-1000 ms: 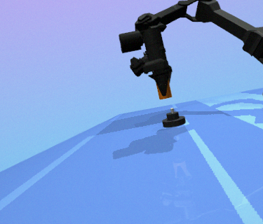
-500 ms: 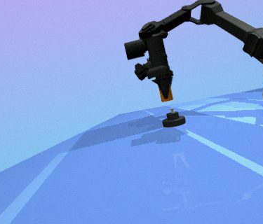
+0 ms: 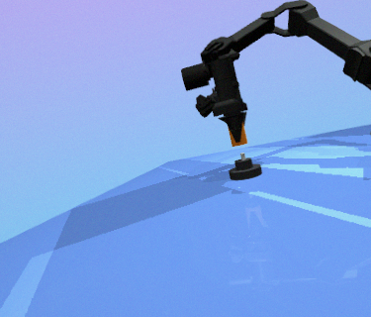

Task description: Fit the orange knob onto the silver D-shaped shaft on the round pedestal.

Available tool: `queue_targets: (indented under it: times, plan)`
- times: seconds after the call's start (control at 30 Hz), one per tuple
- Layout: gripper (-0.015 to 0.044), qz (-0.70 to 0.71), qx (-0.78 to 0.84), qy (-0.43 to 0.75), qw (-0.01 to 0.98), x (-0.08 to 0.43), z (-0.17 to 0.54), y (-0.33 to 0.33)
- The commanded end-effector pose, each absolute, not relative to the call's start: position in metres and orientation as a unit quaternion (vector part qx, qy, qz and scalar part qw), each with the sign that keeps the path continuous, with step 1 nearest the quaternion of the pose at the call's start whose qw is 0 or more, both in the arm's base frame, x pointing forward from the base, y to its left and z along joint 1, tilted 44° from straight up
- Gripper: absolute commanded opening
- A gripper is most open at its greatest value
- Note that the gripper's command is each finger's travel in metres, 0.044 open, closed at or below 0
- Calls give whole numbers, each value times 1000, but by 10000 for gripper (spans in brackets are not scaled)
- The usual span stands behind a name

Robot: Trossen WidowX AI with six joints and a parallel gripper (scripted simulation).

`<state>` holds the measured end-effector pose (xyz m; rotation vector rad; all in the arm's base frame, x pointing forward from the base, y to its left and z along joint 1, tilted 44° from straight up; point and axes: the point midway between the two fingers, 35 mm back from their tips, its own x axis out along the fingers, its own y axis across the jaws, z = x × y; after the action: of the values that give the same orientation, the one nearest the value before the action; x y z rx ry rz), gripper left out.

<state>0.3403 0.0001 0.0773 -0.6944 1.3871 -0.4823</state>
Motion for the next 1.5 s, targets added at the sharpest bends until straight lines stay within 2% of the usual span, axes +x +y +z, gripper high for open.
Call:
queue_targets:
  times: [0.0,0.73,1.47]
  plan:
    - [0,-231,-294,610,698,340,80,1]
    - [0,-418,-49,501,756,342,80,1]
    - [0,-561,205,334,730,342,80,1]
